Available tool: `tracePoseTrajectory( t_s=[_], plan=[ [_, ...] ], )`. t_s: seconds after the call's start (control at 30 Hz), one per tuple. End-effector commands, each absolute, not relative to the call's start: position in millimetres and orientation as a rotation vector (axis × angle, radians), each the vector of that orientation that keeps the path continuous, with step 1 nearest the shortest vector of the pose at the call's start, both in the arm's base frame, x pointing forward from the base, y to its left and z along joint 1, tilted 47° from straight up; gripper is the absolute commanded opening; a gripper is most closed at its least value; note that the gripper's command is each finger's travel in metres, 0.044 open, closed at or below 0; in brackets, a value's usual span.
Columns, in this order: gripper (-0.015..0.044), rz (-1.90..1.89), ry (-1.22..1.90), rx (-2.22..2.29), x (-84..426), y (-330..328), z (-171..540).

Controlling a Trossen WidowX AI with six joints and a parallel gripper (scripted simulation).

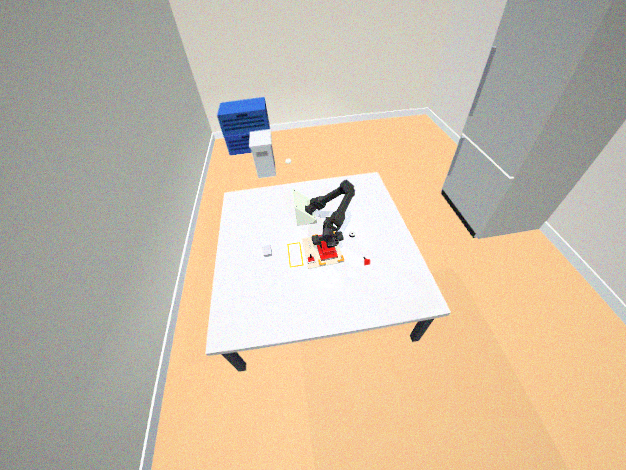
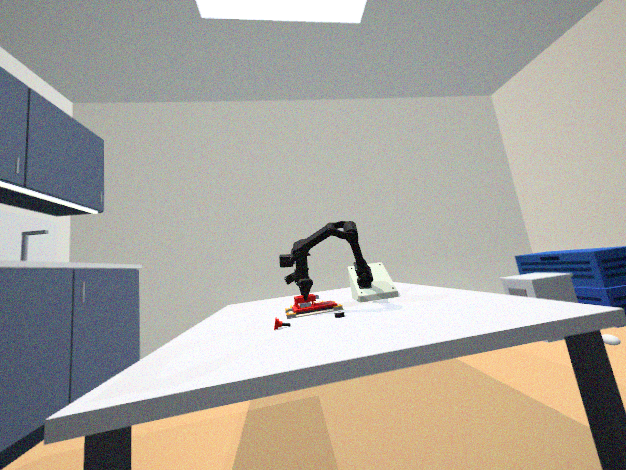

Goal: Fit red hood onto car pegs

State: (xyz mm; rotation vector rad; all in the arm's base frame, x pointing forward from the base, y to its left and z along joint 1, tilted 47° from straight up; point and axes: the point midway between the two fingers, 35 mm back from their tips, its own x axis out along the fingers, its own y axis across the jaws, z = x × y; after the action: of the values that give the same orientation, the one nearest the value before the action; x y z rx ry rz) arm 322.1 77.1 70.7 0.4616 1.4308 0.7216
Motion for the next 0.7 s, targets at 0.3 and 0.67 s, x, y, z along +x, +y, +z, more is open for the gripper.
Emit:
tracePoseTrajectory(
  t_s=[0.3,0.67],
  plan=[
    [0.0,0.72,1.433,0.469,321.5,77.7,70.5],
    [0.0,0.72,1.433,0.469,321.4,79.2,69.0]
  ],
)
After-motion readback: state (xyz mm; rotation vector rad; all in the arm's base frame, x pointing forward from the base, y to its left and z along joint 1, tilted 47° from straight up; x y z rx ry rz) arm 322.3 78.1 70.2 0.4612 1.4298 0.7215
